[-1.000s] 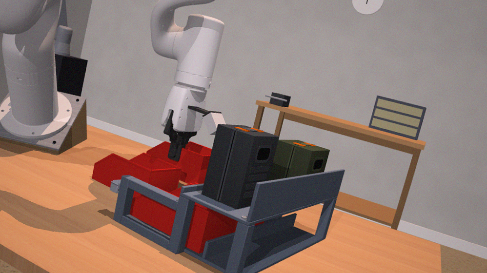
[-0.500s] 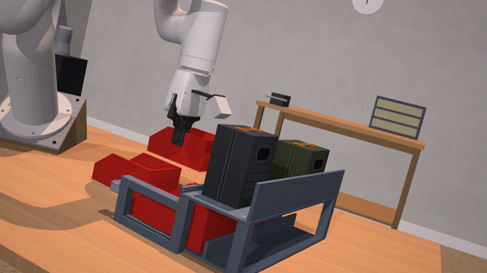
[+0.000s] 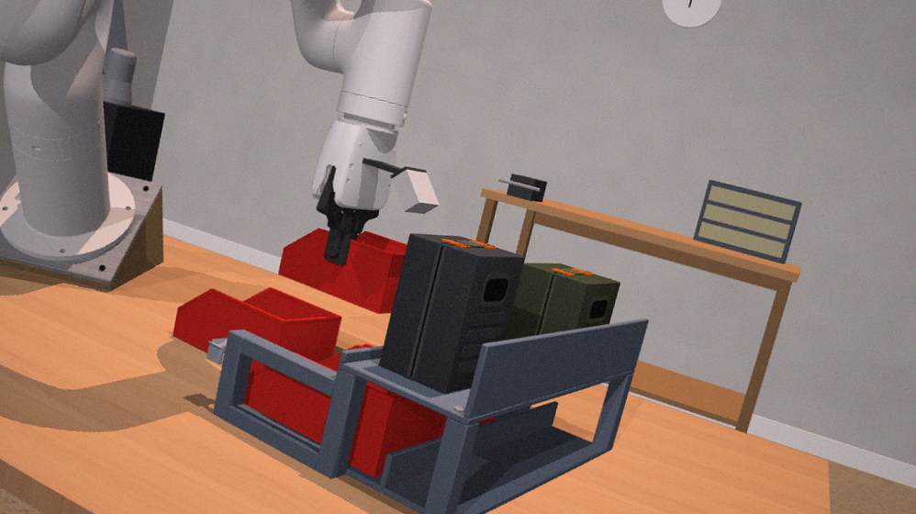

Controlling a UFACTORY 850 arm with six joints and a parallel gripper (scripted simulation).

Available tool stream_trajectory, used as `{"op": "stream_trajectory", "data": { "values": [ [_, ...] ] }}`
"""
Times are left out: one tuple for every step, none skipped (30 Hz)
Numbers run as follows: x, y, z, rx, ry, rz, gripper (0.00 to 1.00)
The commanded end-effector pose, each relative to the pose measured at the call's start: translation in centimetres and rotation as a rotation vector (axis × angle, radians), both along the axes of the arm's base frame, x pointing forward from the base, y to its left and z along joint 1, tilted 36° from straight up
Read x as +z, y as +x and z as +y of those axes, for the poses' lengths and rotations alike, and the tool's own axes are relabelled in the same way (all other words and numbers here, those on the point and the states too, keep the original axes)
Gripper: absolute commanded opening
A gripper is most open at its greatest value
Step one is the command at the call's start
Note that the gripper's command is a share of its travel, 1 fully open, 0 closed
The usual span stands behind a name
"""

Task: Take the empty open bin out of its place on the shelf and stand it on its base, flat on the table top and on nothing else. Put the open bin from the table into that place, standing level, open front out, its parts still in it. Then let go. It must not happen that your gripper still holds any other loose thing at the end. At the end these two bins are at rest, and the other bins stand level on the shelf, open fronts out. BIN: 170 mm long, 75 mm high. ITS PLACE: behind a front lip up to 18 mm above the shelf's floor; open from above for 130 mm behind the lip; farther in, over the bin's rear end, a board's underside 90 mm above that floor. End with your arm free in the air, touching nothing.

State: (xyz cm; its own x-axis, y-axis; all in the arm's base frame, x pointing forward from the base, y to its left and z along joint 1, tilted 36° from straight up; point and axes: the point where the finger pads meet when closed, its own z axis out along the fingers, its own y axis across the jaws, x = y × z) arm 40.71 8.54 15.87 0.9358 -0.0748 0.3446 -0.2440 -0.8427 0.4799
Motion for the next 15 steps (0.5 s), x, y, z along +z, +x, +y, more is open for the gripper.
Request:
{"op": "stream_trajectory", "data": {
  "values": [
    [0.06,0.04,0.06,0.0,0.001,-0.001,0.0],
    [0.06,0.04,0.06,0.0,0.001,-0.001,0.0],
    [0.06,0.04,0.06,0.0,0.001,-0.001,0.0],
    [0.06,0.04,0.06,0.0,0.001,-0.001,0.0],
    [0.06,0.04,0.06,0.0,0.001,-0.001,0.0],
    [0.06,0.04,0.06,0.0,0.001,-0.001,0.0],
    [0.06,0.04,0.06,0.0,0.001,-0.001,0.0],
    [0.06,0.04,0.06,0.0,0.001,-0.001,0.0],
    [0.07,0.04,0.05,0.0,0.001,-0.001,0.0],
    [0.08,0.02,0.02,0.0,0.001,-0.001,0.0],
    [0.11,0.0,-0.04,0.0,0.001,-0.001,0.0],
    [0.16,-0.04,-0.13,0.0,0.001,-0.001,0.0],
    [0.23,-0.09,-0.26,0.0,0.001,-0.001,0.0],
    [0.23,-0.09,-0.26,0.0,0.001,-0.001,0.0],
    [0.23,-0.09,-0.26,0.0,0.001,-0.001,0.0]
  ]
}}
